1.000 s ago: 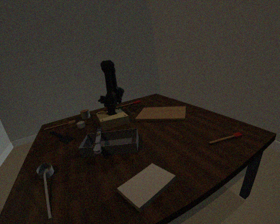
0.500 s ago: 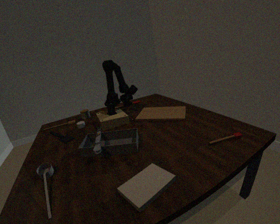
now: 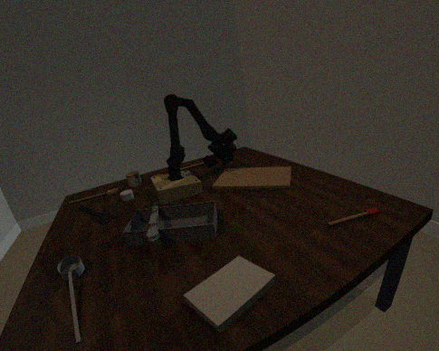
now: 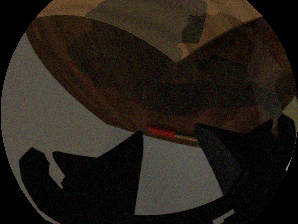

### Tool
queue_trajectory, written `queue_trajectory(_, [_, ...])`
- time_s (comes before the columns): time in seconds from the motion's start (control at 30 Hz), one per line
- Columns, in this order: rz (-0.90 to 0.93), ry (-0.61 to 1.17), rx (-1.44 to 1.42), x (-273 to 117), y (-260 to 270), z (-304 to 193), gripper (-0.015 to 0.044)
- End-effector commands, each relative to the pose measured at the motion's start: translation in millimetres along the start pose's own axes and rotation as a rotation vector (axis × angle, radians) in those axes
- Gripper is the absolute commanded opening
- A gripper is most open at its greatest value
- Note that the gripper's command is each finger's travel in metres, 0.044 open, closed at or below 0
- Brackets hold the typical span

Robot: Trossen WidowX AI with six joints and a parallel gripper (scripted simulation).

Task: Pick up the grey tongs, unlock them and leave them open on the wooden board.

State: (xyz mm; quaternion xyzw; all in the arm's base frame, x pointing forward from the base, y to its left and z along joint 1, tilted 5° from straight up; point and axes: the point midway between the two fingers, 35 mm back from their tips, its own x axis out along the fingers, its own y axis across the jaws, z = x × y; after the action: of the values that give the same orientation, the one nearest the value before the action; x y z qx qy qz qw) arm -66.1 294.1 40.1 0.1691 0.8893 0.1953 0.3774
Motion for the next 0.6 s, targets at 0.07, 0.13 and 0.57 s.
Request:
queue_trajectory(0.07, [0.088,-0.176,-0.1,-32.5,37.1,37.1,0.026])
queue_trajectory(0.13, [0.107,-0.257,-0.092,-49.3,43.6,59.2,0.026])
queue_trajectory(0.57, [0.045,-0.761,-0.063,-188.2,32.6,183.0,0.026])
